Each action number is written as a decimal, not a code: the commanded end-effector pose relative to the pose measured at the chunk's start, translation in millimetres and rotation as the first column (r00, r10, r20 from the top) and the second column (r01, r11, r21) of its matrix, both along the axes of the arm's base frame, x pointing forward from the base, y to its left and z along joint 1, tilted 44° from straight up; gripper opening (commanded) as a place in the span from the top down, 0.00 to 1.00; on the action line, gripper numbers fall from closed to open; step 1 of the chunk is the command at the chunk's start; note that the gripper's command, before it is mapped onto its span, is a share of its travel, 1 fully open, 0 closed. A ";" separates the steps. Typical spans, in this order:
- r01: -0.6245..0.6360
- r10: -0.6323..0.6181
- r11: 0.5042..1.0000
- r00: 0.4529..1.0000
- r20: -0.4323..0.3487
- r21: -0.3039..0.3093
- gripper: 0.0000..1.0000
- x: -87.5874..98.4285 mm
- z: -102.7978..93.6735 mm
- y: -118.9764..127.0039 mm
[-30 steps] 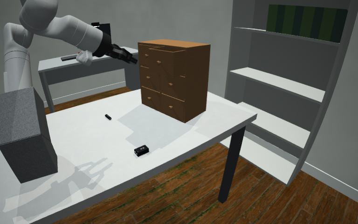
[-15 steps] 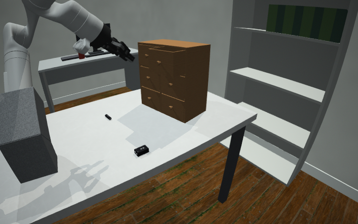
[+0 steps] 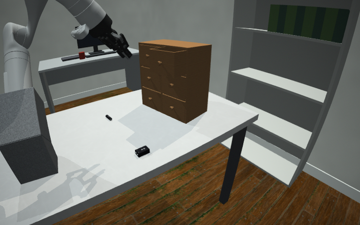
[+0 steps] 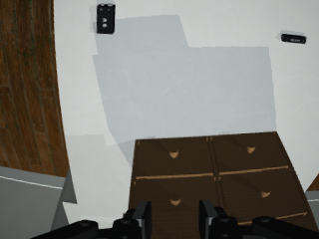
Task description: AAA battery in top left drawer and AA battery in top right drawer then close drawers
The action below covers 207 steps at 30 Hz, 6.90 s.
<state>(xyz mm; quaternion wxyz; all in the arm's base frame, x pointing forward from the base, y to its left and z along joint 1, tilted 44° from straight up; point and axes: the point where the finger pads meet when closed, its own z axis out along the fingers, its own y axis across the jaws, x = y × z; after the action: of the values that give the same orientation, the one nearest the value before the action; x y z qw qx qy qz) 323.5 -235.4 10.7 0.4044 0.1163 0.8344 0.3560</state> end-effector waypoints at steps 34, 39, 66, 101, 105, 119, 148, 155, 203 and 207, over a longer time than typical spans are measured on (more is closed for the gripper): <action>-0.325 0.303 0.946 0.895 -0.329 -0.013 0.67 -32.1 25.9 -28.4; -0.366 0.339 0.930 0.864 -0.373 -0.003 0.67 -37.3 28.9 -31.9; -0.457 0.415 0.889 0.779 -0.470 0.028 0.67 -49.1 35.7 -39.9; -0.462 0.419 0.887 0.776 -0.471 0.027 0.67 -48.9 35.4 -39.4; -0.475 0.428 0.880 0.777 -0.461 0.017 0.67 -45.1 32.2 -35.0; -0.611 0.544 0.784 0.763 -0.348 -0.113 0.67 -5.2 -0.3 22.8; -0.697 0.934 0.196 0.346 -0.084 -0.690 0.67 44.8 -31.7 282.3; -0.629 0.968 0.090 0.238 -0.082 -0.772 0.67 36.2 -24.4 318.6; -0.591 0.978 0.044 0.189 -0.085 -0.806 0.71 33.0 -27.6 340.1; -0.591 0.978 0.044 0.189 -0.085 -0.806 0.71 34.7 -34.2 346.4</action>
<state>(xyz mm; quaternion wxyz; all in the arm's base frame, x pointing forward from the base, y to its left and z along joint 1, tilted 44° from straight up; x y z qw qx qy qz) 360.0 105.4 -19.2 0.3252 -0.6514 0.6589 0.1890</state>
